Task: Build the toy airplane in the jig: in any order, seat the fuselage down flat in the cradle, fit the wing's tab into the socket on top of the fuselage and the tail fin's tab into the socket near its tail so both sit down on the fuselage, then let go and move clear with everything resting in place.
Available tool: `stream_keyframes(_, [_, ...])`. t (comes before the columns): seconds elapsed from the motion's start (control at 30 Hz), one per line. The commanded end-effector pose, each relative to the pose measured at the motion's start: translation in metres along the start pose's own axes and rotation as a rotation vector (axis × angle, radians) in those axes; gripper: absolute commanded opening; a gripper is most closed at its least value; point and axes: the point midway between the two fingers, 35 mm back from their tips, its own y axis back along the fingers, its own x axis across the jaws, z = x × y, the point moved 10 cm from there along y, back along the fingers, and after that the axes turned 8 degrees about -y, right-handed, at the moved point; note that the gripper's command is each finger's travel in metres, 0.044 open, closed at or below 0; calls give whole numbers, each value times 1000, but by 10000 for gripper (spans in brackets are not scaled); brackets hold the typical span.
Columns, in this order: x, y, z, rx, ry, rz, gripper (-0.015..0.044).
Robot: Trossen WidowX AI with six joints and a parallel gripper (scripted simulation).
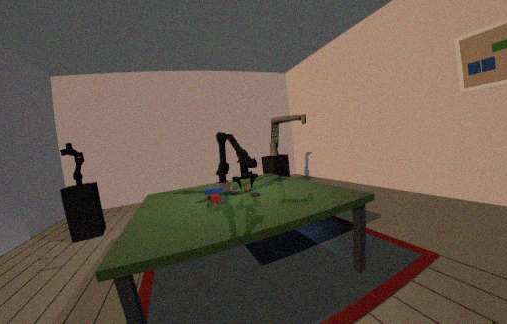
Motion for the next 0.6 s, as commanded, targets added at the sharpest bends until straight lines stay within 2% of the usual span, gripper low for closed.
stream_keyframes(0.0, [0, -2, -1, 4, -5, 1, 282])
stream_keyframes(0.3, [0, -2, -1, 4, -5, 1, 46])
stream_keyframes(0.57, [0, -2, -1, 4, -5, 1, 0])
